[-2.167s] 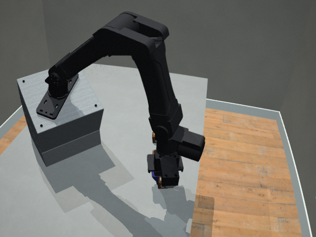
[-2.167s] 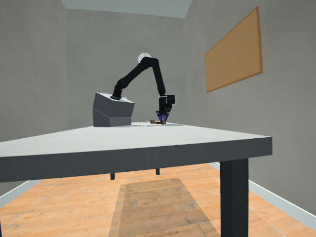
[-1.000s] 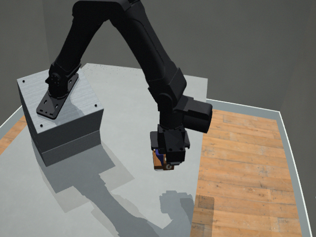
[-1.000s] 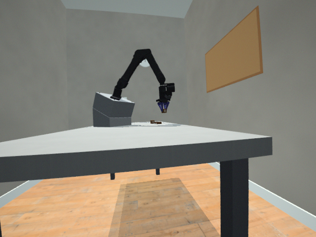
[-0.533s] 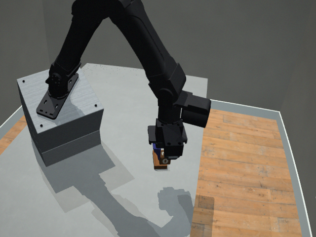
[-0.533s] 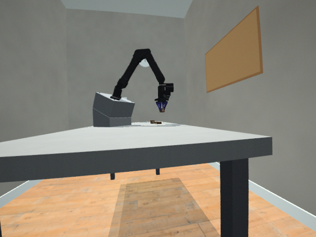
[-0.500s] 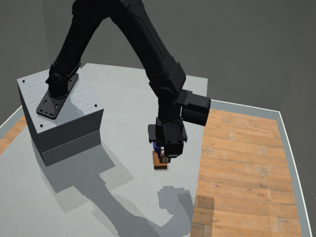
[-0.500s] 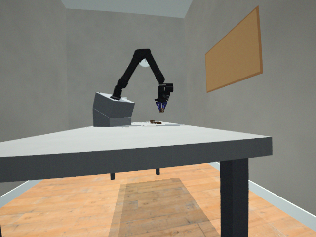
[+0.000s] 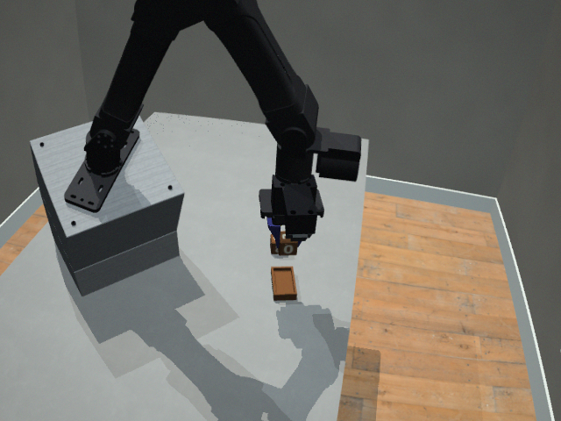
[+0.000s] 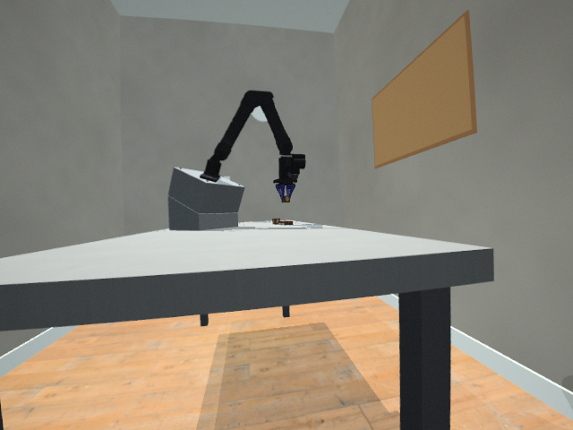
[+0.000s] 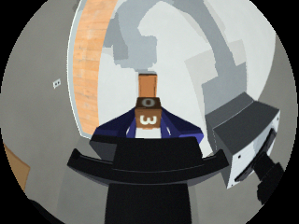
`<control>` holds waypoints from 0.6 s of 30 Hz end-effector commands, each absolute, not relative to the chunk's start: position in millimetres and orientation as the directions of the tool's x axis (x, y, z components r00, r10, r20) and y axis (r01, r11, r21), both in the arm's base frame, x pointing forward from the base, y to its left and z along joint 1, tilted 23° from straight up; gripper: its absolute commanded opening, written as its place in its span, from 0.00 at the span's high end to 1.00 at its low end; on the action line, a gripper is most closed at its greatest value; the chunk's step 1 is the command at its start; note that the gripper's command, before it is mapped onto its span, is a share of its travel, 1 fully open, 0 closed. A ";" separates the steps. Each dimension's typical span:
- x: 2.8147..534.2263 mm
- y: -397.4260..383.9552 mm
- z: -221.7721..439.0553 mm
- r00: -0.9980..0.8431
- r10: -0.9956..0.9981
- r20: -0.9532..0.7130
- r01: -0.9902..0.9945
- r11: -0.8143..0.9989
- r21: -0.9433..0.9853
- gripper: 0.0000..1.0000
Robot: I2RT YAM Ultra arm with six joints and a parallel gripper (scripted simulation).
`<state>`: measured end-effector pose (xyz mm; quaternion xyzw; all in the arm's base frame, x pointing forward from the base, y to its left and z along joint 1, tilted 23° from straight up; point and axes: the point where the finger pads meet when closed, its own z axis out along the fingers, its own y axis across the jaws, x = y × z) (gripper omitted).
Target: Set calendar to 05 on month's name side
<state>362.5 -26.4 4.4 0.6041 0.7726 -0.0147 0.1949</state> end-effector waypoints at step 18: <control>372.4 -34.2 -11.7 -0.176 0.926 -0.333 0.938 0.260 0.227 0.73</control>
